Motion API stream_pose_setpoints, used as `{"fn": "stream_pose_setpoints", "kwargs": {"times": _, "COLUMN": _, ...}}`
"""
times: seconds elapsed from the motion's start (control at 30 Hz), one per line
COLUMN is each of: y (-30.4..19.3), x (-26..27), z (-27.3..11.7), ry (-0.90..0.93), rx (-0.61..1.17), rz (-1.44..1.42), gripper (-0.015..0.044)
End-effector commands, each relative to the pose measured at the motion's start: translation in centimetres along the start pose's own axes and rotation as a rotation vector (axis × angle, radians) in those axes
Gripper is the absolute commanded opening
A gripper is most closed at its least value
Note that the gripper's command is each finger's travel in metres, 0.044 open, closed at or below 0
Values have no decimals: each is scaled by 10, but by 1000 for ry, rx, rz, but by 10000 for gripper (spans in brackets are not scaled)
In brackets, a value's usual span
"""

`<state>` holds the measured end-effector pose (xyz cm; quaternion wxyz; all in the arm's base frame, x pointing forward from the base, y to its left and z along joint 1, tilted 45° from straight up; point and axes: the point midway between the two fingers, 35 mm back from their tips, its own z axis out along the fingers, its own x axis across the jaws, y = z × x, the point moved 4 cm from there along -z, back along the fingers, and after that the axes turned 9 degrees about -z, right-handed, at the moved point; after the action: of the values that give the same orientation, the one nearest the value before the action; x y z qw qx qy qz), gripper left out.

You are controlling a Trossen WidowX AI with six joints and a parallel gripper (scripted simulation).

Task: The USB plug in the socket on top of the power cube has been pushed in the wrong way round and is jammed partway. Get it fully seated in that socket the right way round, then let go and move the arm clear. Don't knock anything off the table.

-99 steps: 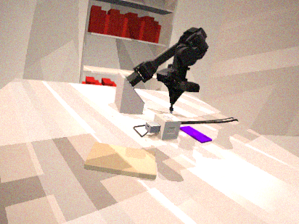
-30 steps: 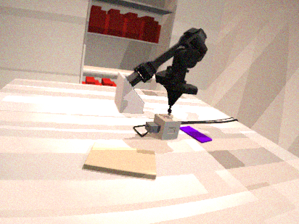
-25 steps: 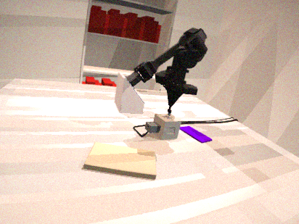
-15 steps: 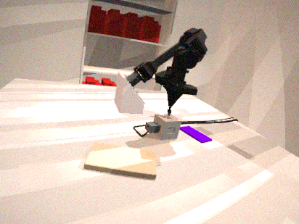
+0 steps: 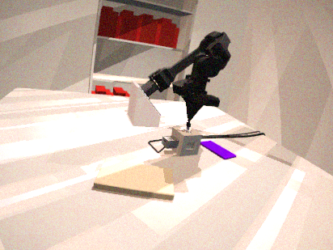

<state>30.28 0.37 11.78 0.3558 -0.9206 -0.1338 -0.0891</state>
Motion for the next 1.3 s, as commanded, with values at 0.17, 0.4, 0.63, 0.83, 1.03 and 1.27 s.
{"fn": "stream_pose_setpoints", "kwargs": {"times": 0.17, "y": 0, "x": 0, "z": 1, "ry": -1, "rx": -5, "rz": 3, "gripper": 0}}
{"fn": "stream_pose_setpoints", "kwargs": {"times": 0.4, "y": 0, "x": 0, "z": 2, "ry": -1, "rx": -5, "rz": 3, "gripper": 0}}
{"fn": "stream_pose_setpoints", "kwargs": {"times": 0.63, "y": 0, "x": 0, "z": 3, "ry": -1, "rx": -5, "rz": 3, "gripper": 0}}
{"fn": "stream_pose_setpoints", "kwargs": {"times": 0.83, "y": 0, "x": 0, "z": 3, "ry": -1, "rx": -5, "rz": 3, "gripper": 0}}
{"fn": "stream_pose_setpoints", "kwargs": {"times": 1.03, "y": 0, "x": 0, "z": 4, "ry": -1, "rx": -5, "rz": 3, "gripper": 0}}
{"fn": "stream_pose_setpoints", "kwargs": {"times": 1.27, "y": 0, "x": 0, "z": 5, "ry": -1, "rx": -5, "rz": 3, "gripper": 0}}
